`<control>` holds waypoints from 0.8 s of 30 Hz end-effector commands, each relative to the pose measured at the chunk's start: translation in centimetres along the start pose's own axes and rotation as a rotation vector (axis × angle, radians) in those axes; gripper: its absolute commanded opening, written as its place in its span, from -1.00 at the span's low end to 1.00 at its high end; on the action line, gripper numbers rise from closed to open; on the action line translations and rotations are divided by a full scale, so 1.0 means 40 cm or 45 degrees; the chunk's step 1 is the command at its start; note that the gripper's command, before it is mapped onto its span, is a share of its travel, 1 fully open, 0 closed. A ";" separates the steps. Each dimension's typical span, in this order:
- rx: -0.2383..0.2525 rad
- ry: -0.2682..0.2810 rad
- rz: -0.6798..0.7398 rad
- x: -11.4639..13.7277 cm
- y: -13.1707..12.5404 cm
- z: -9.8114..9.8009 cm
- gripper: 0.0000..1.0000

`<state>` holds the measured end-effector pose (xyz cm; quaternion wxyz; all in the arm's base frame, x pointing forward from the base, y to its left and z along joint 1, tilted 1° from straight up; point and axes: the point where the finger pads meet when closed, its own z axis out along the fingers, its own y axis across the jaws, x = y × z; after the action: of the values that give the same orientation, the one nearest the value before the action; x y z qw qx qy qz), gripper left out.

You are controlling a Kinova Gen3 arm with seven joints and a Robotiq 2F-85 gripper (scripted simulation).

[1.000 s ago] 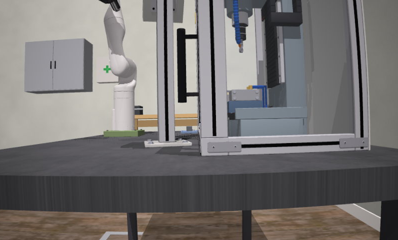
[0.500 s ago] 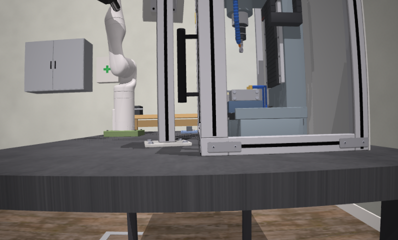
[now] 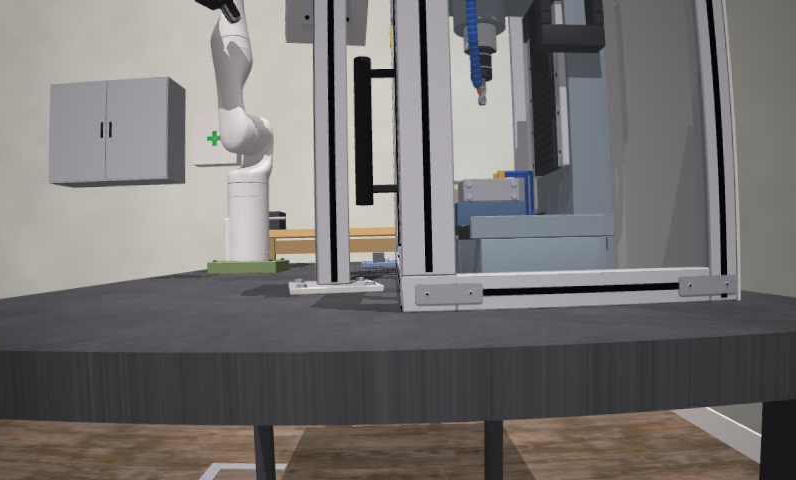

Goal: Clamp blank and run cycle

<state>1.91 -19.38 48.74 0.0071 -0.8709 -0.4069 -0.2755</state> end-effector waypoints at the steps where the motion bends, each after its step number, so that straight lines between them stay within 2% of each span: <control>1: -0.035 0.000 0.110 0.000 0.000 0.000 -0.80; 4: -0.087 0.001 0.278 0.000 0.000 0.000 -0.80; 16: -0.087 0.001 0.278 0.000 0.000 0.000 -0.80; 21: -0.175 0.002 0.557 0.000 0.000 0.000 -0.80; 24: -0.175 0.002 0.557 0.000 0.000 0.000 -0.80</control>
<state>1.93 -19.40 48.75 0.0123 -0.9313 -0.2089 -0.2981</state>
